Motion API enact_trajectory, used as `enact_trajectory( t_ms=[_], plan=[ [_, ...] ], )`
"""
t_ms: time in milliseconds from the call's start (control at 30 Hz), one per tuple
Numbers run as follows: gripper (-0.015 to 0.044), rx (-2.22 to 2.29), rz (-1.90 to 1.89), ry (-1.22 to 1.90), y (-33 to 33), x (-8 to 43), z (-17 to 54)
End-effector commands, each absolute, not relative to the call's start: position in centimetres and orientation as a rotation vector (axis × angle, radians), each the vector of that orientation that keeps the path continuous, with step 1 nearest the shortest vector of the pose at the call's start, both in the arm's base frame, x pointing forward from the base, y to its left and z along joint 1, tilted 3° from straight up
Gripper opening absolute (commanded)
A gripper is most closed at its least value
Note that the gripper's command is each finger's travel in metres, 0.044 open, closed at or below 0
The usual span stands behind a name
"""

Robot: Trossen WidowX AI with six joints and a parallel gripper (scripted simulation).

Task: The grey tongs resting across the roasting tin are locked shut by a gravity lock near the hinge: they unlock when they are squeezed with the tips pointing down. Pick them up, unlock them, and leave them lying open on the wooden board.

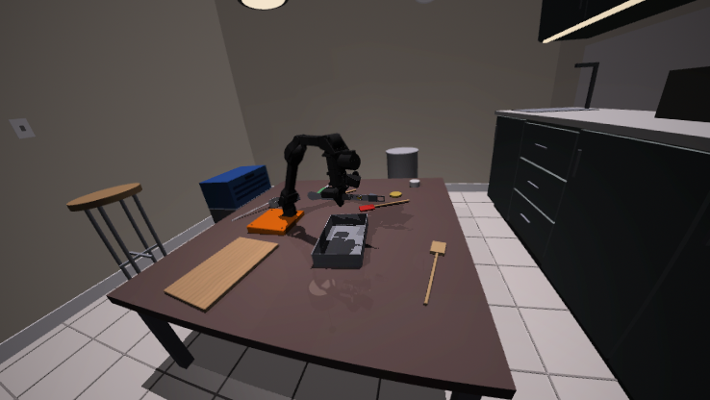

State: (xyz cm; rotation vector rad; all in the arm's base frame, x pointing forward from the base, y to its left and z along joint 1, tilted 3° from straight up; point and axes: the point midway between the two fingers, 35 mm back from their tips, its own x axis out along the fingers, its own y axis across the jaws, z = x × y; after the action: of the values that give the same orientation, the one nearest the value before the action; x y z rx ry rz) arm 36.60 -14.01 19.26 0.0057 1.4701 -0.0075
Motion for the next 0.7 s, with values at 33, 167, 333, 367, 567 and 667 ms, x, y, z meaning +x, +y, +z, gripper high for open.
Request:
enact_trajectory(
  t_ms=[33, 167, 333, 367, 567, 667],
  plan=[
    [-0.0150, 0.006, 0.000, 1.485, -14.0, 36.4, 19.5],
    [-0.0150, 0.006, 0.000, 1.485, -14.0, 36.4, 19.5],
    [-0.0150, 0.020, -0.010, 1.489, -14.3, 36.3, 19.3],
    [-0.0150, 0.027, -0.017, 1.489, -14.6, 36.2, 19.3],
    [-0.0150, 0.110, -0.099, 1.485, -17.9, 34.9, 19.2],
    [-0.0150, 0.155, -0.144, 1.484, -19.7, 34.0, 19.1]
  ],
)
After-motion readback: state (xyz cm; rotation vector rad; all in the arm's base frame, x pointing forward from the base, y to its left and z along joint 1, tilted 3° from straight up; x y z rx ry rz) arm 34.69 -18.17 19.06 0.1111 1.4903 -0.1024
